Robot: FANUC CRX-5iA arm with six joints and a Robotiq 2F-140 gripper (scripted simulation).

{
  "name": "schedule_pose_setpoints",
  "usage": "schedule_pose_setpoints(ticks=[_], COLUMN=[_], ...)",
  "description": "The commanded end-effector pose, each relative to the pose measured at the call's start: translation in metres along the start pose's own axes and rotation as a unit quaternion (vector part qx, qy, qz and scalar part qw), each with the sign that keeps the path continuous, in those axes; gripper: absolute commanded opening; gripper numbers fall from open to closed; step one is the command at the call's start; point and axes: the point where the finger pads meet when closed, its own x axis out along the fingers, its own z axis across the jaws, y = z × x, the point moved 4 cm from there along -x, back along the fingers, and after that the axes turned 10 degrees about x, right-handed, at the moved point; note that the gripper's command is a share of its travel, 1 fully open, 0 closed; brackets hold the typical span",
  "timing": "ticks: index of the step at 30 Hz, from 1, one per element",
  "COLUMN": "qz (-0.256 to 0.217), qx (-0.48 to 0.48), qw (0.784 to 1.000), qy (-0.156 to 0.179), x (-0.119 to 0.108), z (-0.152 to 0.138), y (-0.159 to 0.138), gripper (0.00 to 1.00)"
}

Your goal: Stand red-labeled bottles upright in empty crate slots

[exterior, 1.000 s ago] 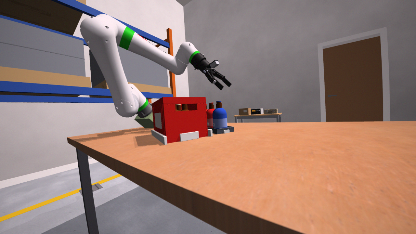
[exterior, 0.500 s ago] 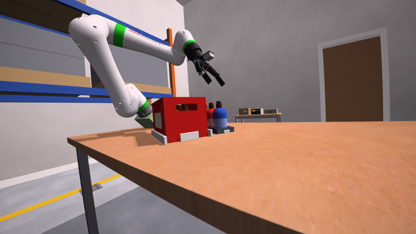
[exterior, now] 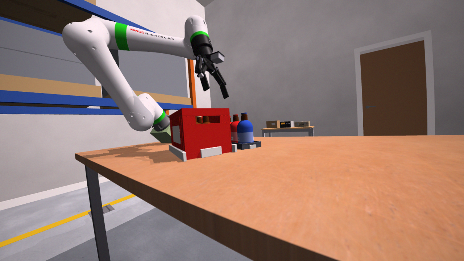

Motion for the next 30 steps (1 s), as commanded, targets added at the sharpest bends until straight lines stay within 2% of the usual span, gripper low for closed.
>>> schedule_pose_setpoints(ticks=[1, 6, 12, 19, 20, 30], qz=[-0.048, -0.097, -0.157, -0.167, -0.167, -0.167], qx=[-0.029, -0.065, -0.118, -0.128, -0.128, -0.128], qw=[0.998, 0.993, 0.980, 0.977, 0.977, 0.977], qy=[-0.005, 0.003, 0.028, 0.034, 0.034, 0.034], x=[-0.007, -0.015, -0.030, -0.033, -0.033, -0.033], z=[0.033, 0.062, 0.092, 0.096, 0.096, 0.096], y=[-0.019, -0.043, -0.077, -0.083, -0.083, -0.083], gripper=[1.00, 1.00, 1.00, 1.00, 0.10, 0.10])
